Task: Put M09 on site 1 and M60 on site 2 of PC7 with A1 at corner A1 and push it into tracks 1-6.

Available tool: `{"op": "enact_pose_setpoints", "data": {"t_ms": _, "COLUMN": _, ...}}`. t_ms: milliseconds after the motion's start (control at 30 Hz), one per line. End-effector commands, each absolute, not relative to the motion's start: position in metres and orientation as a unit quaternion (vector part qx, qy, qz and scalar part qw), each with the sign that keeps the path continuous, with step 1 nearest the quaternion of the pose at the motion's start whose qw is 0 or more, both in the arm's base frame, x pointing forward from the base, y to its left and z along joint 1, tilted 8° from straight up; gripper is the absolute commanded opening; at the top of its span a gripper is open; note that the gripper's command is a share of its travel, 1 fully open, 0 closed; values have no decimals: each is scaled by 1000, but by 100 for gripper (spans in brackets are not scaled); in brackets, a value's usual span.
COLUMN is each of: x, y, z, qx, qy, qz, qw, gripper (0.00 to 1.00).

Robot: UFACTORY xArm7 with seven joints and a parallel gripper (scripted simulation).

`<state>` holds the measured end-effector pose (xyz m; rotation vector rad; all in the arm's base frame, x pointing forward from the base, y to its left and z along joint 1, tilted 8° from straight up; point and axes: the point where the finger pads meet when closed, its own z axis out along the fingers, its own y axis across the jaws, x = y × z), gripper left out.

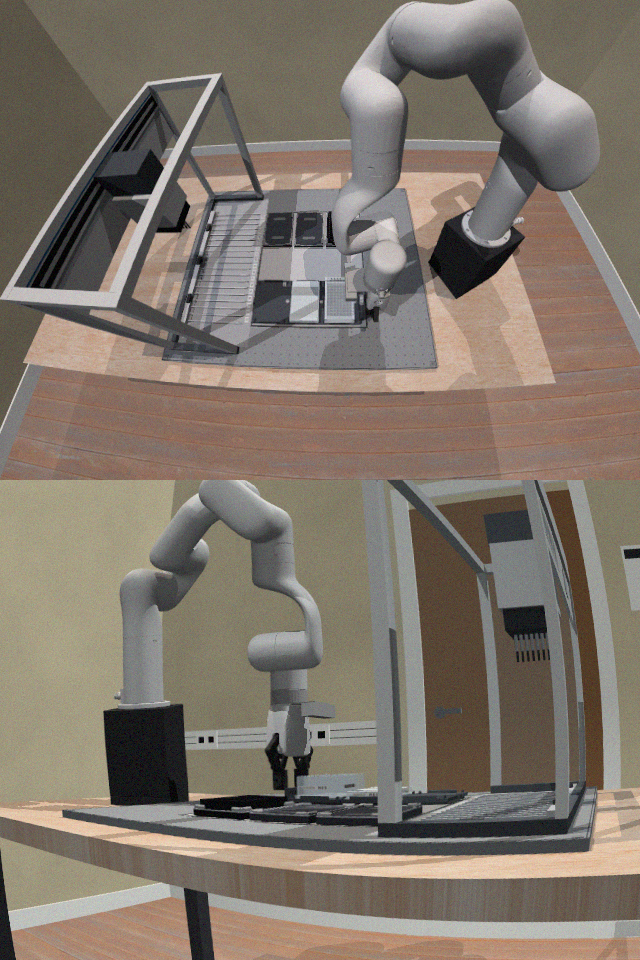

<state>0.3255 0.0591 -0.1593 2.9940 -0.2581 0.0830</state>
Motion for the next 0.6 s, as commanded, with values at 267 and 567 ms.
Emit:
{"op": "enact_pose_setpoints", "data": {"t_ms": 267, "x": 327, "y": 59, "z": -167, "qx": 994, "qy": -85, "qz": 29, "qw": 67, "gripper": 82}}
{"op": "enact_pose_setpoints", "data": {"t_ms": 567, "x": 327, "y": 58, "z": -172, "qx": 994, "qy": -85, "qz": 29, "qw": 67, "gripper": 82}}
